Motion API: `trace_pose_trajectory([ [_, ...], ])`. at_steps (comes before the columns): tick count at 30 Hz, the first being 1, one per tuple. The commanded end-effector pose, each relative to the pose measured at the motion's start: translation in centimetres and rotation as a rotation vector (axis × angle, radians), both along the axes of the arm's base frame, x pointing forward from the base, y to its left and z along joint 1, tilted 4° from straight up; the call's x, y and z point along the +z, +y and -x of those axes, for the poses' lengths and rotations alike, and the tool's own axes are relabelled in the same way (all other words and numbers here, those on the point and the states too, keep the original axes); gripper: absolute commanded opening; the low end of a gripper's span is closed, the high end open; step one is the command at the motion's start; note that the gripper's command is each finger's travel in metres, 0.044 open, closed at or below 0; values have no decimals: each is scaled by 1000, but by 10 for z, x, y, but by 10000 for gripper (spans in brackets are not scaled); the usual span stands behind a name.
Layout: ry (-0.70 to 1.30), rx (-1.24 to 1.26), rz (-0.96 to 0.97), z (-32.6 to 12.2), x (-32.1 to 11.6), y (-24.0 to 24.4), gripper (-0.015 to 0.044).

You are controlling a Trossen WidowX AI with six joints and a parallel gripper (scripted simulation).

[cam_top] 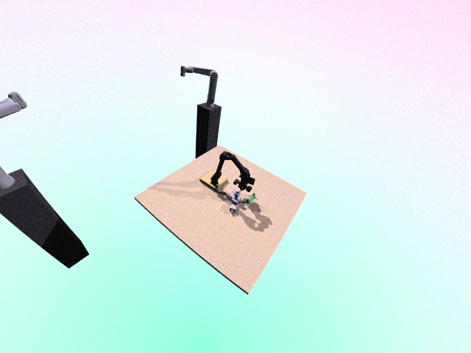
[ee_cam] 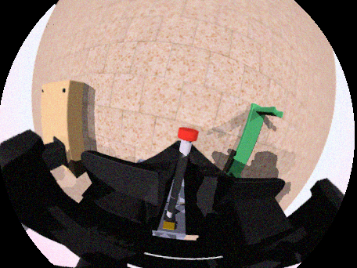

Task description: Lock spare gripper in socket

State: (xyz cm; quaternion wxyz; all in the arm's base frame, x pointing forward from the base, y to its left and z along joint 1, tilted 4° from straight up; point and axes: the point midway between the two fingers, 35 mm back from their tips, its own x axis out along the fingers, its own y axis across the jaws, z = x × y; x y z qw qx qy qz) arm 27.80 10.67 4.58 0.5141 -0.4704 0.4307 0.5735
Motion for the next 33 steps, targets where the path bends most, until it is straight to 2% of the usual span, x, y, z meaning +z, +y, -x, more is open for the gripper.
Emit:
trace_pose_trajectory([
  [1, 1, 3, -10, 0, 2, 5, 0],
  [33, 0, 1, -6, 2, 5, 27, 0],
])
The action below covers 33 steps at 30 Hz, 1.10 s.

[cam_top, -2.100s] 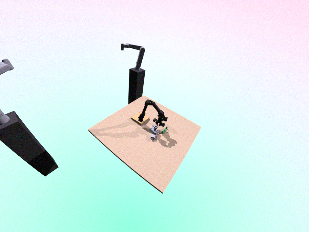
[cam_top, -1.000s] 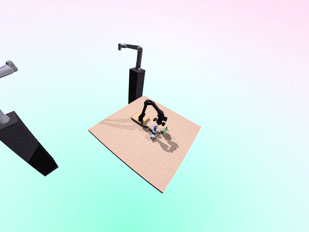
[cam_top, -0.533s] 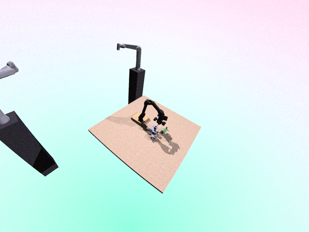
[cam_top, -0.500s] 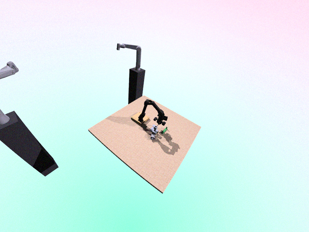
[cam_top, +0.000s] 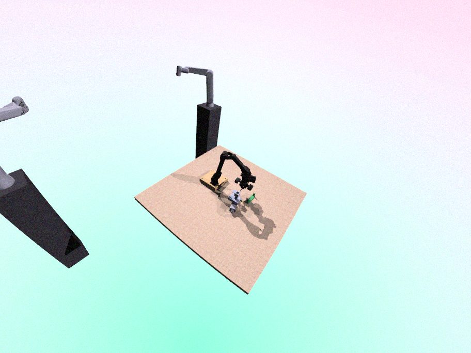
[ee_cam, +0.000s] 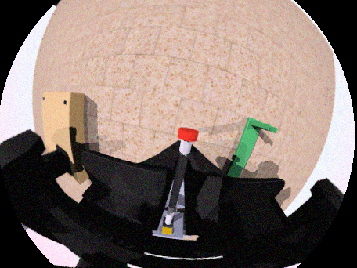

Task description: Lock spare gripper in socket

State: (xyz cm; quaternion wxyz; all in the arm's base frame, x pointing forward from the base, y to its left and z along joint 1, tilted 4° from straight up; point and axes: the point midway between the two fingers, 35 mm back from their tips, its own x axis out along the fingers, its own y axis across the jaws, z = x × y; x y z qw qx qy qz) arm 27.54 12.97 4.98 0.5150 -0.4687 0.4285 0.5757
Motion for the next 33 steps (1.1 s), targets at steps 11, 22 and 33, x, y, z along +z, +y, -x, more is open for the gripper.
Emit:
trace_pose_trajectory([
  [11, 0, -1, 2, 1, 1, 11, 0],
  [22, 3, -2, 4, 1, 3, 21, 0],
  [33, 8, -1, 6, 2, 6, 29, 0],
])
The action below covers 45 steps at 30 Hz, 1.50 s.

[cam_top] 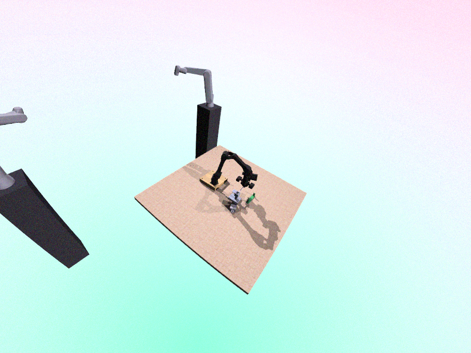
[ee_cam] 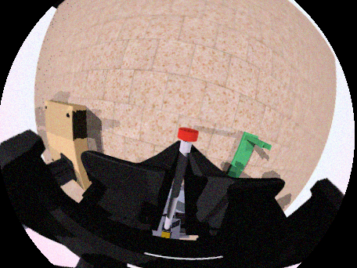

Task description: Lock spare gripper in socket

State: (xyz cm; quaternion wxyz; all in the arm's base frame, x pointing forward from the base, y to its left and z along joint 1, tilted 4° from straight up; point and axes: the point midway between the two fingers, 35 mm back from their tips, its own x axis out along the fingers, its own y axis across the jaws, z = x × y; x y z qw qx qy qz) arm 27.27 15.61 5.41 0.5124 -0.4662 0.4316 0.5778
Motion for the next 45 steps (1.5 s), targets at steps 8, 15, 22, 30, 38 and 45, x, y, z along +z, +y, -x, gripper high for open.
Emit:
trace_pose_trajectory([
  [8, 1, -1, 6, 0, 4, 9, 0],
  [15, 5, -1, 7, 0, 5, 14, 0],
  [22, 7, -1, 8, 1, 7, 19, 0],
  [30, 15, 3, 7, 2, 21, 17, 0],
  [38, 21, 1, 10, 4, 35, 15, 0],
  [45, 24, 0, 11, 4, 29, 16, 0],
])
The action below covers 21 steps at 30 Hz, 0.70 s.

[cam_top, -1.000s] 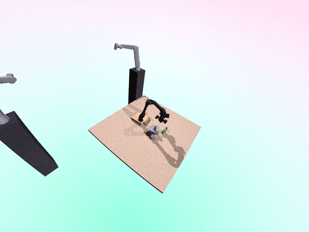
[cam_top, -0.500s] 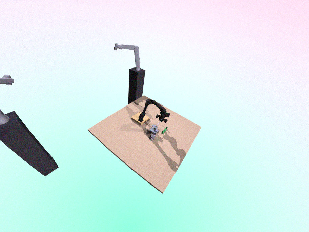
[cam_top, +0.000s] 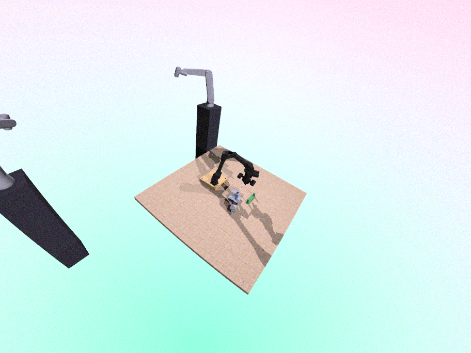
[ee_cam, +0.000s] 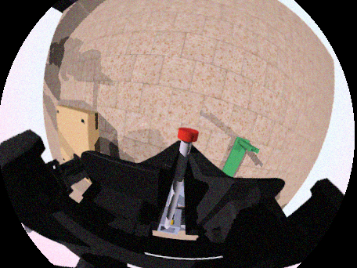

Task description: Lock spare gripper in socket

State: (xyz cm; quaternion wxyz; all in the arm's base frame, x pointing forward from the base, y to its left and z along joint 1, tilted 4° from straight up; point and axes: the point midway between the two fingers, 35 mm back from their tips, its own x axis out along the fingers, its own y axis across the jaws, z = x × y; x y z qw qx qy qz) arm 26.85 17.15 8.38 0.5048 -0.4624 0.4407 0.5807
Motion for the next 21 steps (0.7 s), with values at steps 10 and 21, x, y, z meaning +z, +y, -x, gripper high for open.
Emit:
trace_pose_trajectory([
  [10, -1, -16, -1, -27, 6, 12, 0],
  [21, -6, -43, -6, -59, 9, 25, 0],
])
